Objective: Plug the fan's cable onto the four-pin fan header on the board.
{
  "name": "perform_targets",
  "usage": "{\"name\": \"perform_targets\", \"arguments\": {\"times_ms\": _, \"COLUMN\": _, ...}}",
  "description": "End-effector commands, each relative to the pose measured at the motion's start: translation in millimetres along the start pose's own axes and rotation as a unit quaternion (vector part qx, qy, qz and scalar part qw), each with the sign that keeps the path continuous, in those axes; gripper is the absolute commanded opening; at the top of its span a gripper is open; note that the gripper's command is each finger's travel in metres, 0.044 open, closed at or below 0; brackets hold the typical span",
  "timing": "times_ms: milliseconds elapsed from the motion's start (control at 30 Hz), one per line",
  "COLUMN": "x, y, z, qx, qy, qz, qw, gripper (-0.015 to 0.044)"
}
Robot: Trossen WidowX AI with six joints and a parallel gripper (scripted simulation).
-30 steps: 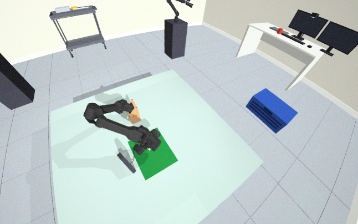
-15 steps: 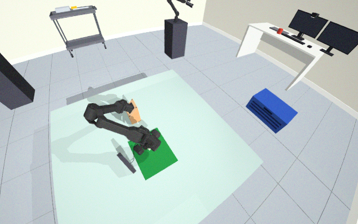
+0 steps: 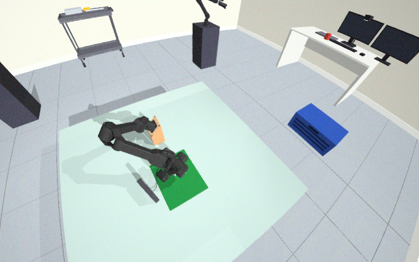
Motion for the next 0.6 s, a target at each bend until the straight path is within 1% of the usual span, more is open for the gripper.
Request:
{"name": "perform_targets", "arguments": {"times_ms": 0, "x": -0.1, "y": -2.7, "z": 0.0, "qx": 0.001, "qy": 0.001, "qz": -0.001, "qw": 1.000, "gripper": 0.0000}}
{"name": "perform_targets", "arguments": {"times_ms": 300, "x": 0.0, "y": -9.3, "z": -0.1, "qx": 0.001, "qy": 0.001, "qz": 0.000, "qw": 1.000, "gripper": 0.0000}}
{"name": "perform_targets", "arguments": {"times_ms": 567, "x": 0.0, "y": -6.1, "z": 0.3, "qx": 0.001, "qy": 0.001, "qz": -0.001, "qw": 1.000, "gripper": 0.0210}}
Point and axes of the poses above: the point midway between the two fingers, 35 mm back from their tips, its own y axis back along the fingers, its own z axis across the jaws, x = y × z, the point moved 1 cm from there along y, back along the fingers, and after that the axes turned 2 degrees about -y, right-handed, at the moved point
